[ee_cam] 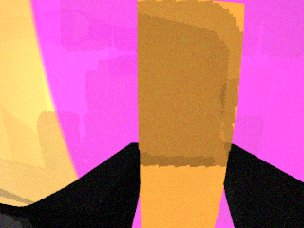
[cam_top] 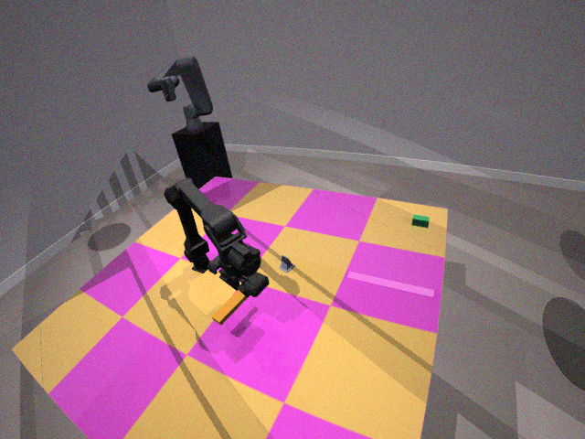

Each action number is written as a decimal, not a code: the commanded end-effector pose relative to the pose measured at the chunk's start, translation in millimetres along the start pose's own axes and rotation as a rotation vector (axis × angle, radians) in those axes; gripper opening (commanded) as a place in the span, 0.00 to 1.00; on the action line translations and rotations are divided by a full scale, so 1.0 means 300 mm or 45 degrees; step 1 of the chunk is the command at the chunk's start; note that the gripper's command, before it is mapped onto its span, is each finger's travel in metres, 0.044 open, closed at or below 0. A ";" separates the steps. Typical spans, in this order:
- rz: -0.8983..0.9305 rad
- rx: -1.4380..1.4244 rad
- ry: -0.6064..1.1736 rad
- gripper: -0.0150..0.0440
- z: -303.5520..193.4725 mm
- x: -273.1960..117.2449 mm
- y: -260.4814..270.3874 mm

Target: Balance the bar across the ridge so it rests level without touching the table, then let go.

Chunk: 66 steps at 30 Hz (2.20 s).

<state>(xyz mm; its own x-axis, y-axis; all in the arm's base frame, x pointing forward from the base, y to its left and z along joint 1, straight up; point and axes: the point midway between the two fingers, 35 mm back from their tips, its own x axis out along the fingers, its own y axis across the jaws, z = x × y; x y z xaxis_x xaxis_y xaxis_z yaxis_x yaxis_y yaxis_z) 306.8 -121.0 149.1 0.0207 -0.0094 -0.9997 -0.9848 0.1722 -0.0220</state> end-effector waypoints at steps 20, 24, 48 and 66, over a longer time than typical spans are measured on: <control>-0.012 0.064 -0.010 0.25 0.286 -0.012 -0.049; -0.012 0.074 -0.012 0.25 0.337 -0.013 -0.050; -0.009 0.138 -0.023 0.25 0.643 -0.018 -0.002; -0.005 0.185 -0.030 0.25 0.854 -0.023 0.080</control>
<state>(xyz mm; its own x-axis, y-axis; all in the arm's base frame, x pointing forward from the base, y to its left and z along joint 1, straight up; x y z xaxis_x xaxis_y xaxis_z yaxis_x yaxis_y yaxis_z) 327.9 126.3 151.2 0.0235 0.0077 -0.9997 -0.9523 0.3044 -0.0201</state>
